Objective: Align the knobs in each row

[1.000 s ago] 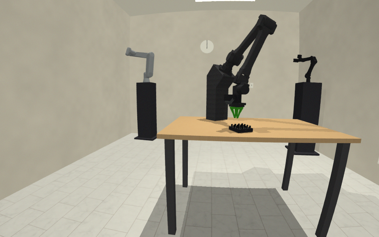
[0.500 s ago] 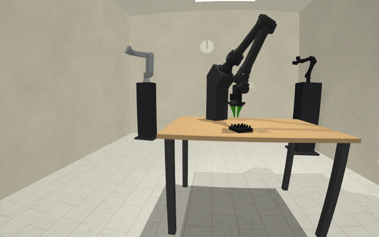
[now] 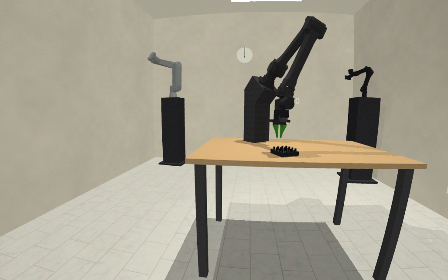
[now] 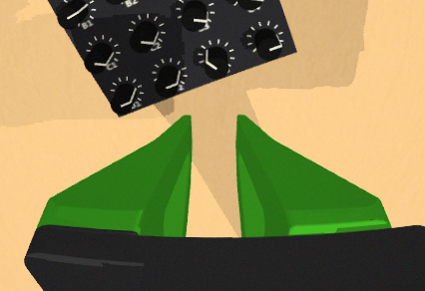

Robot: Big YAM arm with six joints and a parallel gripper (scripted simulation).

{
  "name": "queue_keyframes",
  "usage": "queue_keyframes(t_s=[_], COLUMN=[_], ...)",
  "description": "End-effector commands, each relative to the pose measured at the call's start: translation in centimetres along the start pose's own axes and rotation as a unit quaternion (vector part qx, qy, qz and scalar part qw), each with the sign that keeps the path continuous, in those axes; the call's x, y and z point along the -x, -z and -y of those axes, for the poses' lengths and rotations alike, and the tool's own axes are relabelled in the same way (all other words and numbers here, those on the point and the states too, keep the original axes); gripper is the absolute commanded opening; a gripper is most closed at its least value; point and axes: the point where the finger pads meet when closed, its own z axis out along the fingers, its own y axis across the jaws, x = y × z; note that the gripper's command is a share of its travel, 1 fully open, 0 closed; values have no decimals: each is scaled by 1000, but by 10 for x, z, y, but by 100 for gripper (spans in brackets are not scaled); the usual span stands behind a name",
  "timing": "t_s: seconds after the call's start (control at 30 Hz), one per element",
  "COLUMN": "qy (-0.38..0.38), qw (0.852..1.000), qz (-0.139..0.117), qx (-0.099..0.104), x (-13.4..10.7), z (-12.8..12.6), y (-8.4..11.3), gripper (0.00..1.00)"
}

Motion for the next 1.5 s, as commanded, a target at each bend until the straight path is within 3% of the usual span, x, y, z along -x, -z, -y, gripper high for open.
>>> queue_keyframes(t_s=[0.0,0.4,1.47], qy=[78,216,217], qw=[997,976,976], qz=[10,7,8], qx=[-1,-2,-1], x=[15,15,15], z=[3,5,3], y=[10,12,11], gripper=[18,18,18])
